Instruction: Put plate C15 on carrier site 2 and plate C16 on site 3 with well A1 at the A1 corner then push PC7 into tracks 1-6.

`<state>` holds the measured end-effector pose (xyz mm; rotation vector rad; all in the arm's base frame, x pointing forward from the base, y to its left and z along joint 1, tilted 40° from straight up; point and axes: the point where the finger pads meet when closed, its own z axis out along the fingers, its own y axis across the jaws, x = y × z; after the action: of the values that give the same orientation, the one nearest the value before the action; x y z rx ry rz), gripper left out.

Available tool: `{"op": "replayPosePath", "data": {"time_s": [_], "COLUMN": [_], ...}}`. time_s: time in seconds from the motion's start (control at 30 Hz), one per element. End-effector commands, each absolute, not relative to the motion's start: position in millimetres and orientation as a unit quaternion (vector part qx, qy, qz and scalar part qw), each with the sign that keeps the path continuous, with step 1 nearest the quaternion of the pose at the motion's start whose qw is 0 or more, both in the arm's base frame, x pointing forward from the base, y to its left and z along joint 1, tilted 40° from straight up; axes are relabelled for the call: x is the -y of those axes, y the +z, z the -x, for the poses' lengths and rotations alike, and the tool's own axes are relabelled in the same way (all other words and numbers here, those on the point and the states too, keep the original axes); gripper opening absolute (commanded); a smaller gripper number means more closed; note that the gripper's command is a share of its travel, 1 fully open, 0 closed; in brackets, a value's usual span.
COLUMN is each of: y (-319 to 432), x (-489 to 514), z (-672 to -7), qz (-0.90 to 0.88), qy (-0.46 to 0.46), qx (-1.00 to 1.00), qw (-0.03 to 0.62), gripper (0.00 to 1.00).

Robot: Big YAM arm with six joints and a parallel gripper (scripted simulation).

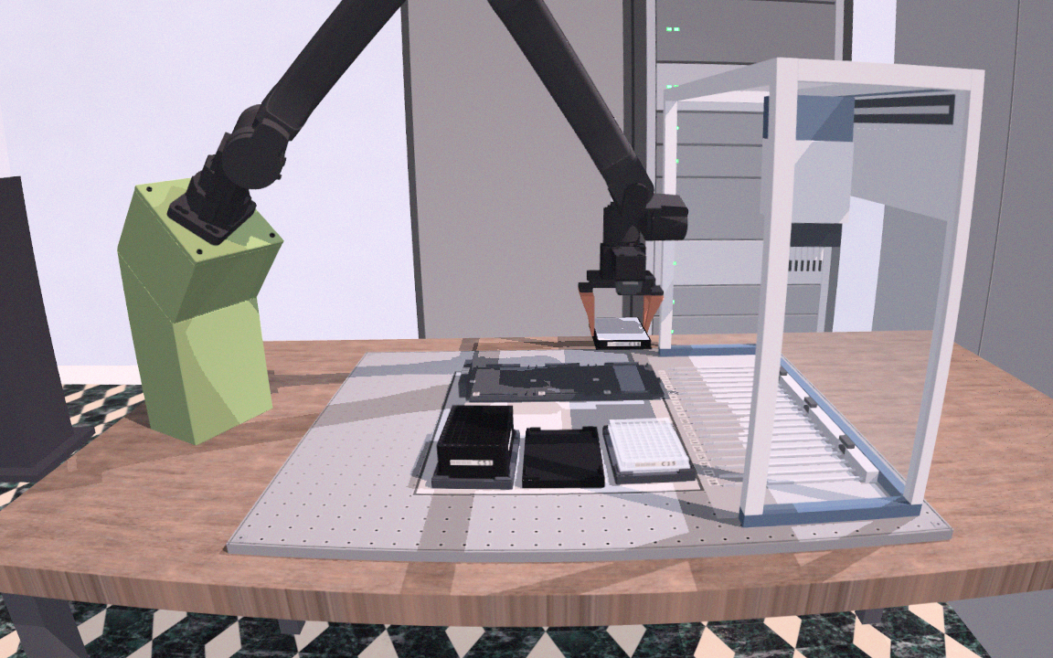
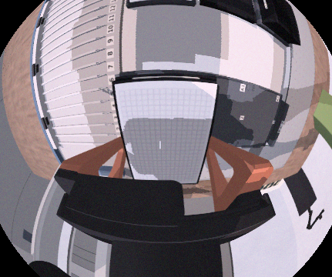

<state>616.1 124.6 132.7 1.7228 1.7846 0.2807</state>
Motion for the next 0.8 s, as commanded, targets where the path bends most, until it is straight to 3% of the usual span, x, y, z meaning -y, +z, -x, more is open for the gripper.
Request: {"op": "replayPosePath", "data": {"time_s": [0.0,0.17,0.77], "y": [154,180,162], "x": [-147,-138,-139], "z": [-631,-636,-633], "qz": [-0.655,-0.662,-0.657], "qy": [0.127,0.142,0.129], "qx": [-0.670,-0.655,-0.666], "qw": [0.326,0.335,0.329], "gripper": [0.00,0.00,0.00]}}
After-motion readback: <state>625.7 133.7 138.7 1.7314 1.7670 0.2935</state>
